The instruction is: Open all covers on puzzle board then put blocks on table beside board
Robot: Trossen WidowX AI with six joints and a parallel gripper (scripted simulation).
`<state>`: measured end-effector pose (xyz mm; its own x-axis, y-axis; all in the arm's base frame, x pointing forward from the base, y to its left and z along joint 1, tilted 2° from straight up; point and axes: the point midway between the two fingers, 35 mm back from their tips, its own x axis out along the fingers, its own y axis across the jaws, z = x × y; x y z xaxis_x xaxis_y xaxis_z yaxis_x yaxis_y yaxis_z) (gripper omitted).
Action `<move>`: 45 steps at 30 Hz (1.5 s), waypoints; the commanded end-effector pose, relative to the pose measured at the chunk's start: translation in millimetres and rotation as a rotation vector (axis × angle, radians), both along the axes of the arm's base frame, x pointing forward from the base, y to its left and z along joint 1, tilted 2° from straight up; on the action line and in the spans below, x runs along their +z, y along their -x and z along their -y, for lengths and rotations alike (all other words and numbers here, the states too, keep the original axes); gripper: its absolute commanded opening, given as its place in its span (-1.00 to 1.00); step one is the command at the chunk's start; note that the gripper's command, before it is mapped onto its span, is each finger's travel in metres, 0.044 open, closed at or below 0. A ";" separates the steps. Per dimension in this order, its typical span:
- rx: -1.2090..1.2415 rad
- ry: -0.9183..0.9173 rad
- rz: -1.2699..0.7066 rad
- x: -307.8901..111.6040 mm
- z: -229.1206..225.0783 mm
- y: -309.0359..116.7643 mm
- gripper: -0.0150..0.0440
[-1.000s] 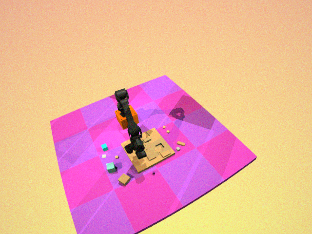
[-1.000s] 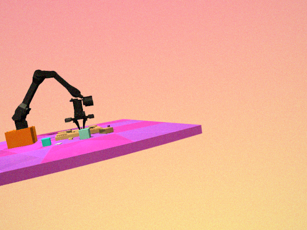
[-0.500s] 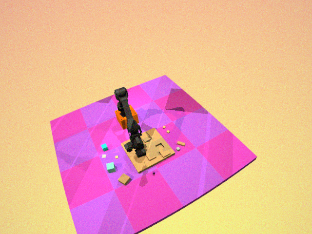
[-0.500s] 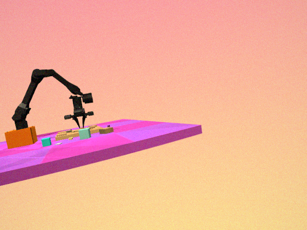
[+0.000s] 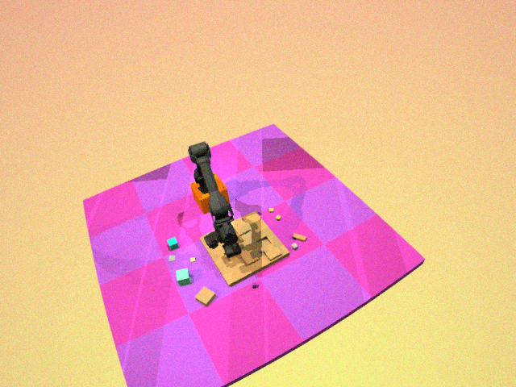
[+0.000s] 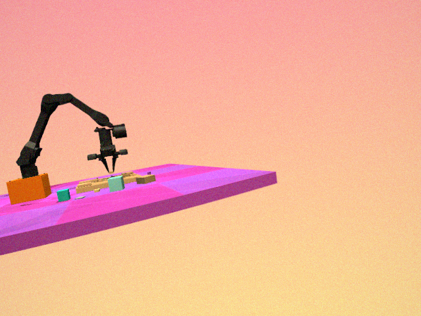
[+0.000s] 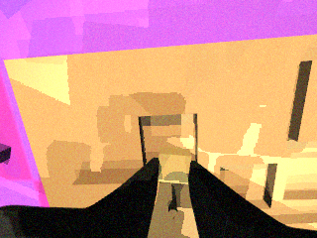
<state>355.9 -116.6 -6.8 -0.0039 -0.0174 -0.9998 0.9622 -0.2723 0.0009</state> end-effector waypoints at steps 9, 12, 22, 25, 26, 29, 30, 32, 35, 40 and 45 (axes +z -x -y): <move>-0.004 0.002 0.009 29.3 0.2 -2.7 -0.22; -0.004 0.002 0.009 37.1 0.0 -2.5 -0.22; -0.004 0.002 0.009 51.3 8.0 3.8 -0.22; -0.004 0.003 0.008 51.8 17.9 10.8 -0.22; -0.004 0.003 0.008 51.9 21.1 13.1 -0.22; -0.004 0.004 0.008 52.3 30.7 20.5 -0.22; -0.004 0.005 0.008 52.4 33.8 23.1 -0.22; -0.004 0.005 0.007 52.7 40.0 28.3 -0.22; -0.004 0.006 0.007 53.0 49.0 36.4 -0.22; -0.004 0.007 0.006 53.5 63.3 50.6 -0.22; -0.004 0.008 0.004 53.9 76.8 65.6 -0.22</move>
<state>296.9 -187.1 45.5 -0.0029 -0.0195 -0.9998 0.9601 -0.2795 0.0027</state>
